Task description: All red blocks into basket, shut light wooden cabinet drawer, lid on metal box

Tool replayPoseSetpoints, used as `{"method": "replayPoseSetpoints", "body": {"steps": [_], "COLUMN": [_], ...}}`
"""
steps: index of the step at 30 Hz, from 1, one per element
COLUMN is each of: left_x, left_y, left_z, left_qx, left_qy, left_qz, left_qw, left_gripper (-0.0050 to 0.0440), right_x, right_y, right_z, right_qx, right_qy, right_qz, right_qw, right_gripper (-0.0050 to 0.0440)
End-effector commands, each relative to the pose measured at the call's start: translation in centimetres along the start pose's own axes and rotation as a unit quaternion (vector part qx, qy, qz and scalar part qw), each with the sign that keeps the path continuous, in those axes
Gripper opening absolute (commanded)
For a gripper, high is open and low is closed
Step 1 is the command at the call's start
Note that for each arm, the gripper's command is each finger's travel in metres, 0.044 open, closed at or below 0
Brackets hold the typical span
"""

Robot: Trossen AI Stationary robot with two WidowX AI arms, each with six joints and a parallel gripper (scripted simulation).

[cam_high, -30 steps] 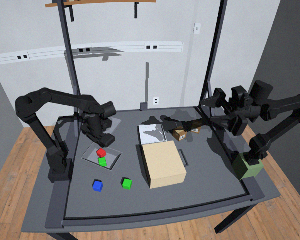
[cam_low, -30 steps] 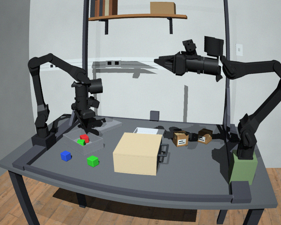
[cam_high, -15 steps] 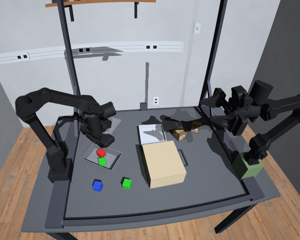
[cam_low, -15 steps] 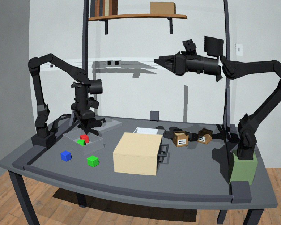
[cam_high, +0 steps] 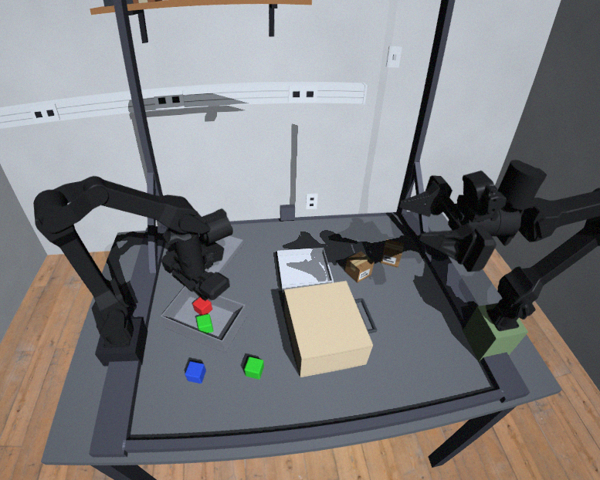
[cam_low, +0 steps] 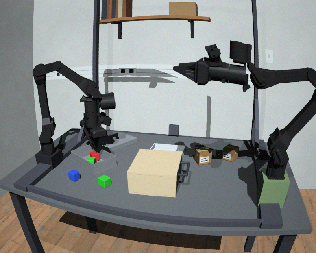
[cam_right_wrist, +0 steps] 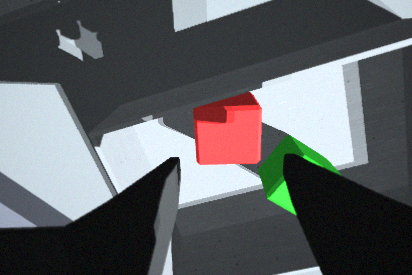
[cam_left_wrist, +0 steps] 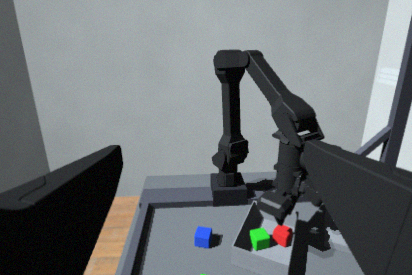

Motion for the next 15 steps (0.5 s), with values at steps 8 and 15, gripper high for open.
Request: {"method": "replayPoseSetpoints", "body": {"steps": [8,15], "left_x": [-0.6,-0.6], "left_y": [0.2,0.2], "left_z": [0.0,0.0], "left_qx": [0.0,0.0], "left_qy": [0.001,0.001], "left_qz": [-0.011,-0.011], "left_qw": [1.0,1.0], "left_gripper": [0.04,0.04], "right_x": [-0.1,0.0], "right_y": [-1.7,-2.6], "right_z": [-0.1,-0.1], "right_qx": [0.0,-0.001], "right_qy": [0.0,0.001], "right_qz": [-0.007,-0.005], "right_qw": [1.0,1.0], "right_gripper": [0.0225,0.0225]}}
Point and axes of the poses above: on each arm, the point midway between the two fingers, 35 mm back from their tips, its own y axis back along the fingers, its own z axis across the jaws, x = y × z, the point moved 9 cm from there along y, back along the fingers, and after that the axes turned 4 degrees about y, right-handed, at the moved point
